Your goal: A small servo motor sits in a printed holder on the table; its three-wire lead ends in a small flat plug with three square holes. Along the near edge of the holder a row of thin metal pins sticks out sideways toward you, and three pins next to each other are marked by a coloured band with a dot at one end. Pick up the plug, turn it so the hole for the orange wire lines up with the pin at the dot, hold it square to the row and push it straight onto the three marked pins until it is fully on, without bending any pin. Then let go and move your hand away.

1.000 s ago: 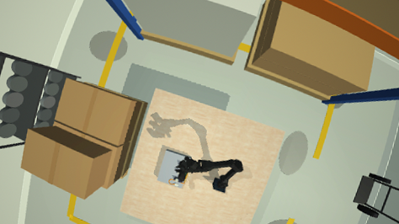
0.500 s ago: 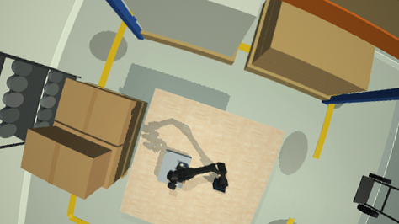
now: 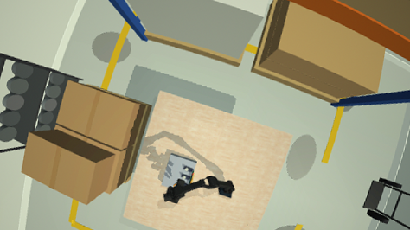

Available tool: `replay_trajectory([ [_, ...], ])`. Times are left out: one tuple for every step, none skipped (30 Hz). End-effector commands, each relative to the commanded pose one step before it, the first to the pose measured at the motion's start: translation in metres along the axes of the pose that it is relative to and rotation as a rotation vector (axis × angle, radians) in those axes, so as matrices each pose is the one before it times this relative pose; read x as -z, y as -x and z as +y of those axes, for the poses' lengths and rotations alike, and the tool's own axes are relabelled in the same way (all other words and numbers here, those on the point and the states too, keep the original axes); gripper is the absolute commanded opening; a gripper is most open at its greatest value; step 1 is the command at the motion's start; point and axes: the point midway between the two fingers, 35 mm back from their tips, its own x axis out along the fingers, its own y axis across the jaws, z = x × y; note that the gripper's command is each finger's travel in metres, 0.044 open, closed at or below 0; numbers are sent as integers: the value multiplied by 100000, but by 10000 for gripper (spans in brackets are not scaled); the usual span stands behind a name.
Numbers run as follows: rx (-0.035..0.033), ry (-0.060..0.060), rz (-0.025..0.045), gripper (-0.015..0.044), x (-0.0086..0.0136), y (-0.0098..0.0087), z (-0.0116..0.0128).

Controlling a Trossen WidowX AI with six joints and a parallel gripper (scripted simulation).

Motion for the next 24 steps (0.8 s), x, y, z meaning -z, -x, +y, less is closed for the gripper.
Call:
replay_trajectory([
  [8814,5056,4420,115,836,-1259,1500],
  [2562,1592,1406,115,253,-404,419],
  [2585,1614,1344,115,249,-394,423],
  [2607,1636,1283,115,244,-383,426],
  [2628,1657,1222,115,240,-373,430],
  [2644,1675,1160,115,235,-362,432],
  [2146,1365,892,115,186,-284,352],
  [1305,832,521,115,110,-168,215],
  [436,279,171,115,36,-55,72],
  [0,0,0,115,0,0,0],
  [1,-1,-1,115,-5,-82,1],
  [2,-1,-2,115,-8,-144,2],
  [-1,14,-4,115,-8,-211,2],
  [6,-5,-3,115,-10,-300,1],
  [9,-6,-3,115,-7,-321,0],
  [12,-7,-2,115,-2,-358,-2],
  [17,-8,-1,115,5,-407,-5],
  [18,-8,1,115,12,-374,-6],
  [13,-5,1,115,11,-233,-5],
  [5,-2,0,115,4,-78,-2],
  [0,0,0,115,0,0,0],
  [1,0,0,115,-1,-28,0],
  [1,0,0,115,-2,-51,0],
  [2,-1,-1,115,-2,-77,0],
])
